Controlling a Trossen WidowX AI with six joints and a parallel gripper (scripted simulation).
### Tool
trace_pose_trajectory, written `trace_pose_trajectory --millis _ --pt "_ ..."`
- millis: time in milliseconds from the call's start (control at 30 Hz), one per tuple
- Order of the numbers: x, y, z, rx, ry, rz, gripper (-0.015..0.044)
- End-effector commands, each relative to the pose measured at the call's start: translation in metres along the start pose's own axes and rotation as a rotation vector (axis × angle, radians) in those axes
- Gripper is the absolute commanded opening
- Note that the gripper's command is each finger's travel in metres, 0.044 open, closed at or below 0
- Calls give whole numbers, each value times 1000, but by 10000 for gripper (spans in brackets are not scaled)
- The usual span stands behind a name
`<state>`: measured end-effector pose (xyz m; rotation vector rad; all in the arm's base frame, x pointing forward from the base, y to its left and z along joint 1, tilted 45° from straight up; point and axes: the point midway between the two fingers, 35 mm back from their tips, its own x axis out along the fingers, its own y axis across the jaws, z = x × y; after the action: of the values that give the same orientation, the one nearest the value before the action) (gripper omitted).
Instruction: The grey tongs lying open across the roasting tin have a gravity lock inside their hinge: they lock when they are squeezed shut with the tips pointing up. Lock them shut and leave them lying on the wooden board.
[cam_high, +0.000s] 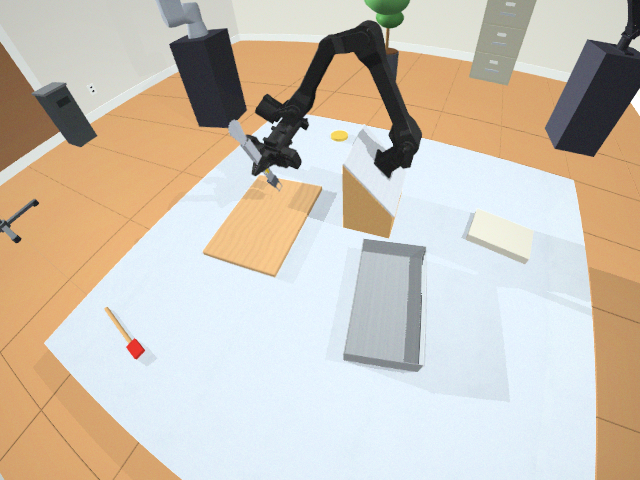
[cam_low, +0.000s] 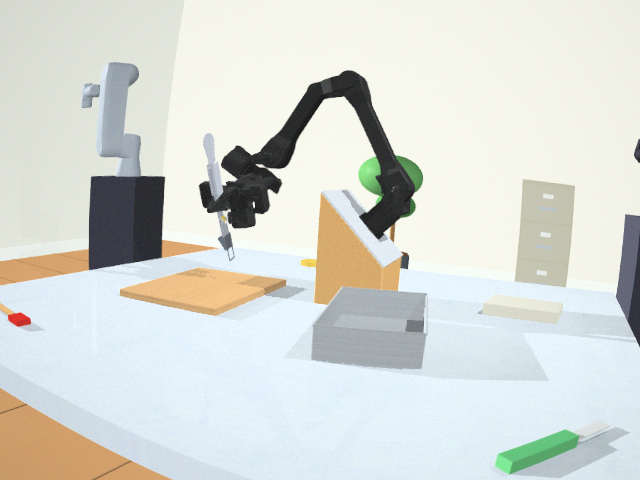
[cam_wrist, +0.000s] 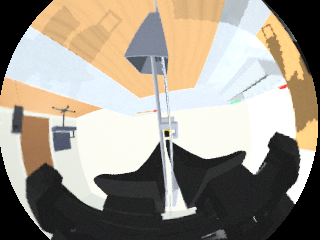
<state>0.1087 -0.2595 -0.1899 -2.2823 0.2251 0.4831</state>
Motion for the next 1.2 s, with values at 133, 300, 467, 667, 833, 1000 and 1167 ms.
trace_pose_trajectory --millis 133,300,467,667,833,1000,1167 --pt "0 0 -2 -1 9 -3 -150" --pt "0 0 -2 -1 9 -3 -150" --pt "1 1 -2 2 -3 -3 -150" --pt "11 9 1 18 -124 -3 -150" --pt "19 15 3 31 -249 -3 -150" --pt "27 19 4 39 -378 -3 -150" --pt "32 20 4 45 -509 -4 -150"
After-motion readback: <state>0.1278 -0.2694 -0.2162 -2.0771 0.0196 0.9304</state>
